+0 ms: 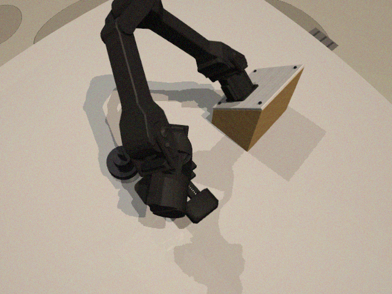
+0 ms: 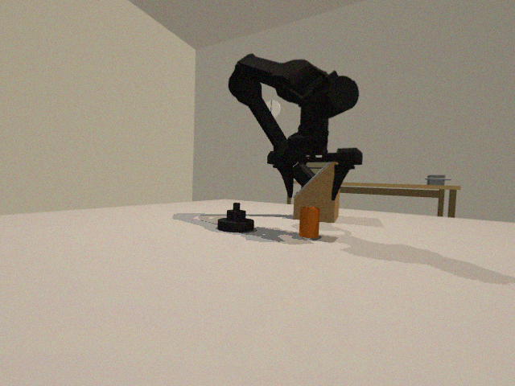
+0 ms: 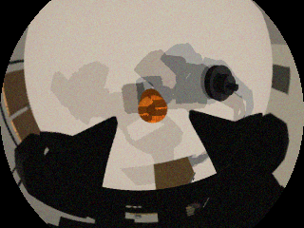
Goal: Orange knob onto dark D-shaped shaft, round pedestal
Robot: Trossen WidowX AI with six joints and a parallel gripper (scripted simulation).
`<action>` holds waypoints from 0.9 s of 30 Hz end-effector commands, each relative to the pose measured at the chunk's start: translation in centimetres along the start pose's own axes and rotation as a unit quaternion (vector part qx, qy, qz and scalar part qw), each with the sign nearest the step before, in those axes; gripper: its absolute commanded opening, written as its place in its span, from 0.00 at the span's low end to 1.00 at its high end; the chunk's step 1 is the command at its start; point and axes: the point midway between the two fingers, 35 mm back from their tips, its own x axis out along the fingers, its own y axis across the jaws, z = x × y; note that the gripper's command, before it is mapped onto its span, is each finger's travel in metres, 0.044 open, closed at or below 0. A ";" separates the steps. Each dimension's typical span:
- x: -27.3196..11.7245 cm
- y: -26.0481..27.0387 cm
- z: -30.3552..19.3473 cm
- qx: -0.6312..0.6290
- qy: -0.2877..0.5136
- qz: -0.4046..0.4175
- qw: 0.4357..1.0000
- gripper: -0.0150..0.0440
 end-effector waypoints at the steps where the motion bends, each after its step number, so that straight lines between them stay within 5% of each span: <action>1: 0.6 0.0 0.0 -0.004 -0.001 -0.003 1.000 1.00; 27: 4.8 0.0 0.1 -0.004 -0.001 -0.003 1.000 1.00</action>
